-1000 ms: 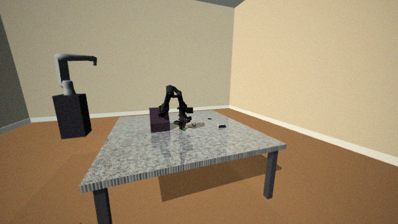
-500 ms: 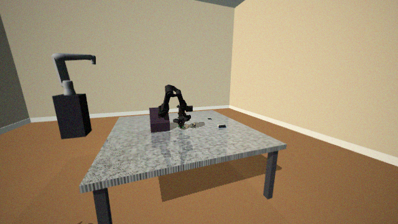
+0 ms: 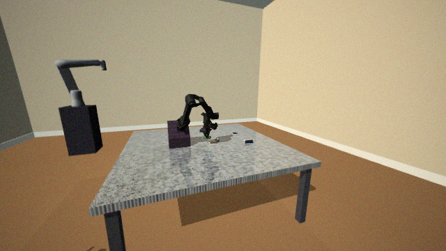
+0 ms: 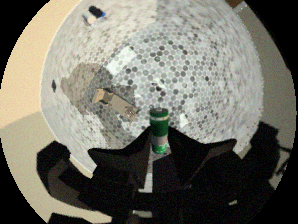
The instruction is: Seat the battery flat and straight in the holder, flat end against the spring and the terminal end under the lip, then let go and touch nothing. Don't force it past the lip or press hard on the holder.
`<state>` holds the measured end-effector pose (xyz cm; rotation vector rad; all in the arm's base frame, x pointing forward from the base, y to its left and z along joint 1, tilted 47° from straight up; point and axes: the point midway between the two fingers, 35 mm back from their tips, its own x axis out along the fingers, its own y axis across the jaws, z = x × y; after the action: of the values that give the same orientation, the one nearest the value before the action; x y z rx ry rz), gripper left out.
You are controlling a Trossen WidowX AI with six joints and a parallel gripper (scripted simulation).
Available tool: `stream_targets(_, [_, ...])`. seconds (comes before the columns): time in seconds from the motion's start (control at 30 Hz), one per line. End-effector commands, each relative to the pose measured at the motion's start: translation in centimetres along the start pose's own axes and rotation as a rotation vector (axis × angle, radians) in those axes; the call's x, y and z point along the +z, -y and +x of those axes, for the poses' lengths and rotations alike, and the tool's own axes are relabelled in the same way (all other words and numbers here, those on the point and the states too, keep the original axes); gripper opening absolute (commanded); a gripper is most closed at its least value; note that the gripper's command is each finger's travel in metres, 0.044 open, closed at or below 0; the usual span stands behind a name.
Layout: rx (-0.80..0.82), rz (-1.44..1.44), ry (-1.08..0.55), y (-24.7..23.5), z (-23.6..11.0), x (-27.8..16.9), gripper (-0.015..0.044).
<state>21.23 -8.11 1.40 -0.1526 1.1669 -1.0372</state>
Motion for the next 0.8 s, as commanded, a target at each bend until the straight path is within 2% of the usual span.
stream_targets(0.0, [0.004, -0.187, -0.004, -1.8, -0.5, 0.9, 0.008])
stream_targets(0.4, [0.007, -0.885, 0.0, -8.7, -1.9, 3.2, 0.008])
stream_targets(0.77, [0.03, -0.924, 0.032, -9.2, -1.2, 3.3, 0.008])
